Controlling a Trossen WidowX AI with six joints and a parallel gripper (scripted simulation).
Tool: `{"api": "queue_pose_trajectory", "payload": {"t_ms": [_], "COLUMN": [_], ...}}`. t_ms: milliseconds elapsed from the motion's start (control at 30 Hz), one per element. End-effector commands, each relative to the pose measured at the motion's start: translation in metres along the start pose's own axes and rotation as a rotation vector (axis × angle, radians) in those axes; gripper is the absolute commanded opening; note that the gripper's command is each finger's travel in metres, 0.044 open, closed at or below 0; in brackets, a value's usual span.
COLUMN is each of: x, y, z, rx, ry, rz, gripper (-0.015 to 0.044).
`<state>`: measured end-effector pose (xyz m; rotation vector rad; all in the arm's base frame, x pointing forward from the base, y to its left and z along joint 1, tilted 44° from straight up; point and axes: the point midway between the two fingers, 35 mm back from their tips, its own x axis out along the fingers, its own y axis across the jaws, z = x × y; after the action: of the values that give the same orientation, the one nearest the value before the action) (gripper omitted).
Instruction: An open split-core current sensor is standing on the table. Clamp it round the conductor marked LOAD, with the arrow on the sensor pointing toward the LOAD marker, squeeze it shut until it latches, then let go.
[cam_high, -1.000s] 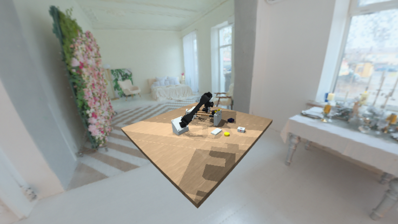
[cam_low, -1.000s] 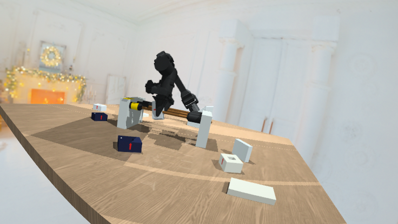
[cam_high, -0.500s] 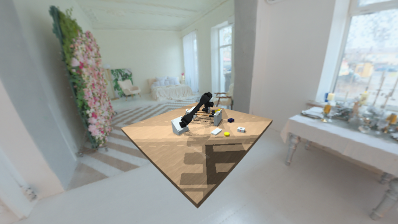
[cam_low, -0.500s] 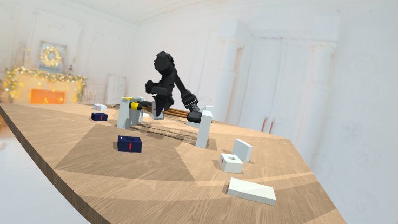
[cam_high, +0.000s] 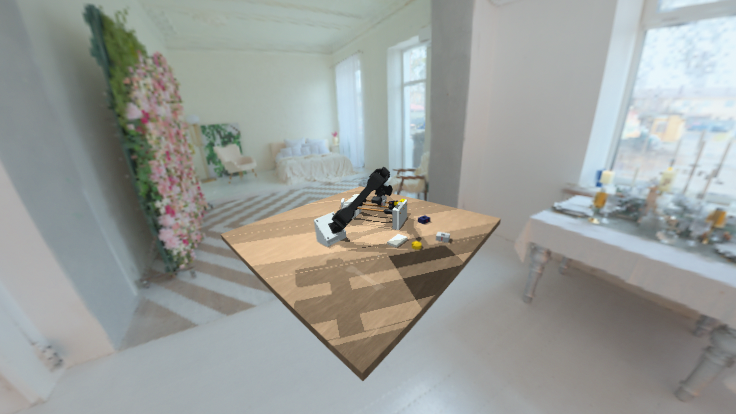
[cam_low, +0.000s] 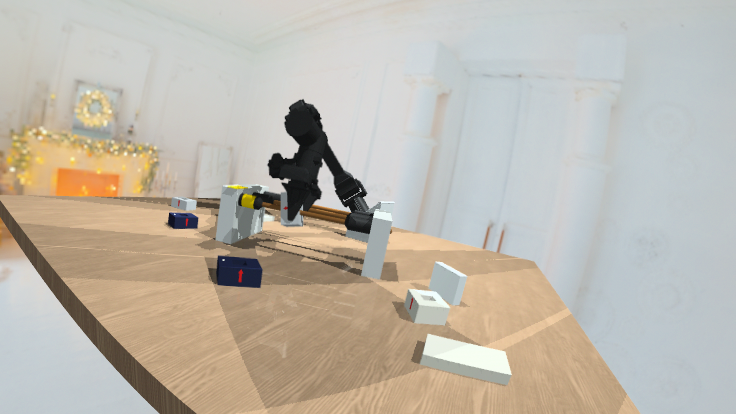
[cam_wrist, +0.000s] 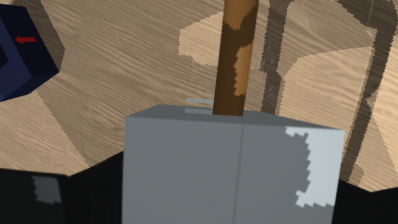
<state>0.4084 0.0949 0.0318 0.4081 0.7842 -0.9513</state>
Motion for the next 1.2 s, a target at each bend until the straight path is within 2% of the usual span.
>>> {"api": "queue_pose_trajectory", "payload": {"t_ms": [0, 1167], "x": [-0.0044, 0.0000], "y": [0.0014, 0.0000], "z": [0.0003, 0.0000], "rx": [-0.002, 0.000], "ry": [0.003, 0.000], "rz": [0.011, 0.000], "gripper": [0.0000, 0.0000]}}
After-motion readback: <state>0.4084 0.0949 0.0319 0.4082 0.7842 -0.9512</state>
